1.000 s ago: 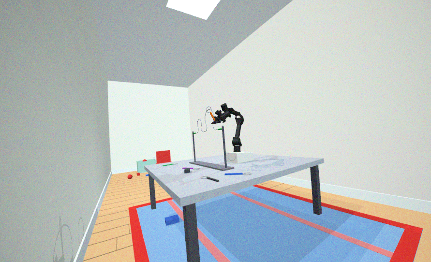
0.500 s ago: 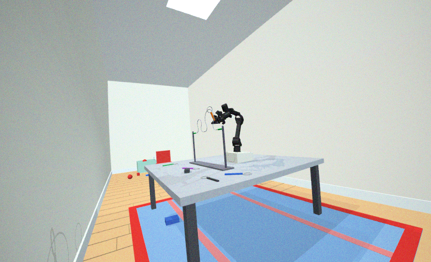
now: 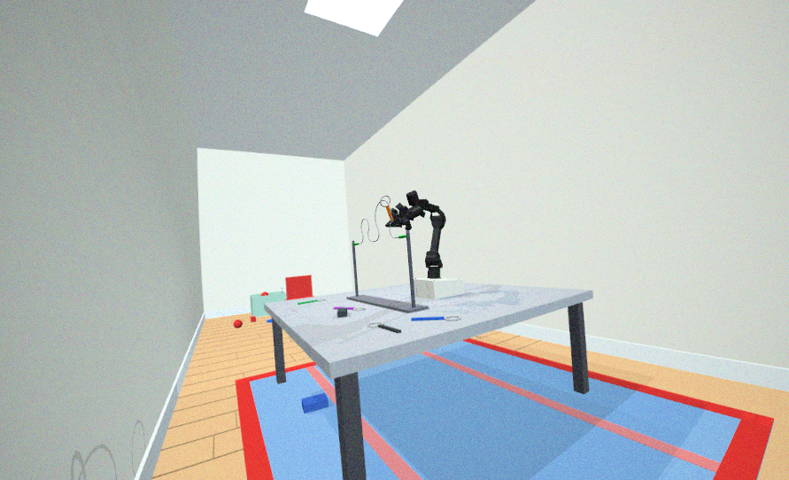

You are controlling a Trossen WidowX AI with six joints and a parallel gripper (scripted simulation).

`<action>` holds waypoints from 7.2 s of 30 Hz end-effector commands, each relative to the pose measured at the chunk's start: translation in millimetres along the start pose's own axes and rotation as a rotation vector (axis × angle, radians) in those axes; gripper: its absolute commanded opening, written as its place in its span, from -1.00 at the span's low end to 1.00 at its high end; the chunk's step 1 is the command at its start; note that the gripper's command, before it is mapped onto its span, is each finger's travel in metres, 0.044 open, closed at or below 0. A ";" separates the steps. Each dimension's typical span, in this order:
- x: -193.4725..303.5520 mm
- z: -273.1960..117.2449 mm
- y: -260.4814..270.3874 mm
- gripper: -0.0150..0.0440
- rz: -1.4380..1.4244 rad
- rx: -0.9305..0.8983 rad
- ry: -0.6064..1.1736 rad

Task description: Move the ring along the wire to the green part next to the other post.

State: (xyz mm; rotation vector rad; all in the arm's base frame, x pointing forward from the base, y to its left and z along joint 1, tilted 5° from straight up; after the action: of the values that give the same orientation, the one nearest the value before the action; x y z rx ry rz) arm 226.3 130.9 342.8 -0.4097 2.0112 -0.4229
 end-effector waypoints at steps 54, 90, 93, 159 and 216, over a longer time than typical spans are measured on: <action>7.9 3.9 3.2 -1.00 -0.615 0.345 -0.075; 13.2 7.2 2.1 -1.00 -1.007 0.562 -0.119; 13.6 7.5 1.9 -1.00 -1.039 0.581 -0.122; 60.3 33.9 3.9 -1.00 -1.194 0.674 -0.133; 134.0 68.2 129.1 -1.00 0.018 -0.001 -0.073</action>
State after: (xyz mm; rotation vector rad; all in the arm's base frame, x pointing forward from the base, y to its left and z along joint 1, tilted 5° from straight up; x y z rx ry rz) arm 215.0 165.8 151.7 -0.4562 1.9177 -0.4688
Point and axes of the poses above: the point midway between the two fingers, 35 mm back from their tips, its own z axis out along the fingers, its own y axis across the jaws, x = y × z, the point moved 9 cm from there along -z, back along the fingers, and after that the axes turned 1 degree about -z, right-handed, at the moved point
